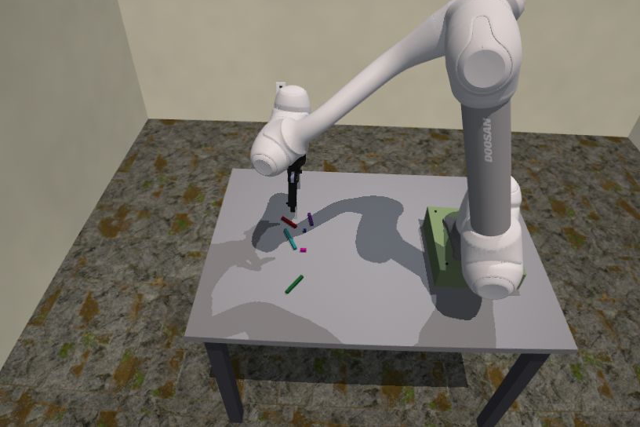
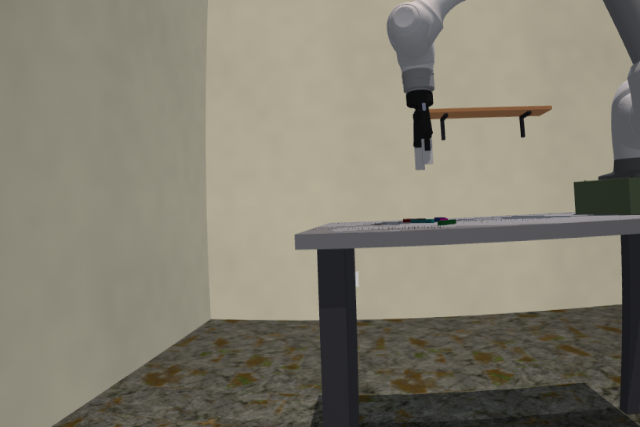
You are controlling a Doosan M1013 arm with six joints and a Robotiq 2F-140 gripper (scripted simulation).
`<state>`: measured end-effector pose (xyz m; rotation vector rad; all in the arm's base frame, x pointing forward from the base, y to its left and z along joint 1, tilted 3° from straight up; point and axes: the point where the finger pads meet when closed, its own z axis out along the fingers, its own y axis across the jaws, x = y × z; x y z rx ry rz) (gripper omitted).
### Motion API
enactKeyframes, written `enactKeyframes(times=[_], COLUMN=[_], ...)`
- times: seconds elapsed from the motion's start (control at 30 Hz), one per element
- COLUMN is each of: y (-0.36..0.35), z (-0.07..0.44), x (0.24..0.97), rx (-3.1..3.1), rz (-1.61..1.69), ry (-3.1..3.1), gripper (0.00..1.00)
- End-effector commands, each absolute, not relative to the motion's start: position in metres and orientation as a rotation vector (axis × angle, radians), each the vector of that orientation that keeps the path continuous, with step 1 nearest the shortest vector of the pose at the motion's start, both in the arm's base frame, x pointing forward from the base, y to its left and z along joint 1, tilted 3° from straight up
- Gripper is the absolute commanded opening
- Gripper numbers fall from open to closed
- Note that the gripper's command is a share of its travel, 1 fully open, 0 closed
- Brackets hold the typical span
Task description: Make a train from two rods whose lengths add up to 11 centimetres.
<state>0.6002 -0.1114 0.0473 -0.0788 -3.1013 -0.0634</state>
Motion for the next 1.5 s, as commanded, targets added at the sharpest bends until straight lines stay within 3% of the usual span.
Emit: enactKeyframes(times=[0.0, 0.7, 1.47], y=[-0.111, -0.112, -0.161], z=[0.047, 0.046, -0.006], x=[0.599, 0.599, 0.596], rx=[-0.080, -0.112, -1.550], rz=[-0.057, -0.056, -0.019], ry=[-3.103, -3.102, -2.674], gripper=[1.00, 1.00, 1.00])
